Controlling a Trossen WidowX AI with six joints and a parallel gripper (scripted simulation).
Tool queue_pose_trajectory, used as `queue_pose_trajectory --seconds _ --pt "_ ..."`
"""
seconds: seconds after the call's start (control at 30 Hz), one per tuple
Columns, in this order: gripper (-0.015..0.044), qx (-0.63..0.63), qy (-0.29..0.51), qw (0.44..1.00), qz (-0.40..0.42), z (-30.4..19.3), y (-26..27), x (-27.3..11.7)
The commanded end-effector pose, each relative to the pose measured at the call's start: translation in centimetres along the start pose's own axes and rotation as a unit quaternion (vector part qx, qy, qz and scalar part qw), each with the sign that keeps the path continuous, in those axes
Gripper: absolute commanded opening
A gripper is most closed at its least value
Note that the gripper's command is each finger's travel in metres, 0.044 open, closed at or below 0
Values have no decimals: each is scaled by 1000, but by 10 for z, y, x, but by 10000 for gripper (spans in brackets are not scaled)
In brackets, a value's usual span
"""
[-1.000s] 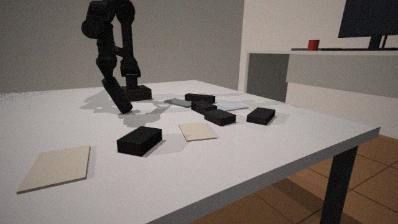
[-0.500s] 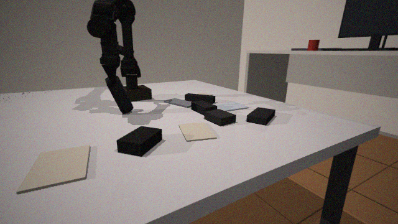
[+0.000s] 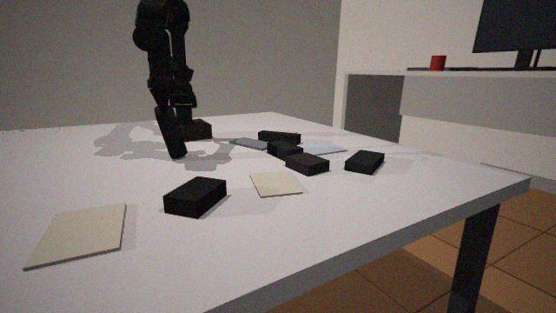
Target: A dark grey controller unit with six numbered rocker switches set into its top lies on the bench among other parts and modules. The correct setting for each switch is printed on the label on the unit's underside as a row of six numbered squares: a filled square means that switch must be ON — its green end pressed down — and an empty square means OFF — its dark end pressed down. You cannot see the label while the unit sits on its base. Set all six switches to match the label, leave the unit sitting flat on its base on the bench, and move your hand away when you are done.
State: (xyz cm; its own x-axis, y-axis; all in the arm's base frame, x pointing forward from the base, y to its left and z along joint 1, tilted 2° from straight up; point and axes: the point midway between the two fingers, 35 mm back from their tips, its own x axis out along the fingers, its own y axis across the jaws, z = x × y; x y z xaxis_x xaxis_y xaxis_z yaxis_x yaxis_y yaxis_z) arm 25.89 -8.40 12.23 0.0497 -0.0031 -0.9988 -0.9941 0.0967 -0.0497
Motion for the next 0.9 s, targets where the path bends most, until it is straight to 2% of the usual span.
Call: queue_pose_trajectory --seconds 0.0,0.87 --pt "338 -1 -7 1000 3 8 1 3" --pt "338 -1 -8 1000 3 37 1 3"
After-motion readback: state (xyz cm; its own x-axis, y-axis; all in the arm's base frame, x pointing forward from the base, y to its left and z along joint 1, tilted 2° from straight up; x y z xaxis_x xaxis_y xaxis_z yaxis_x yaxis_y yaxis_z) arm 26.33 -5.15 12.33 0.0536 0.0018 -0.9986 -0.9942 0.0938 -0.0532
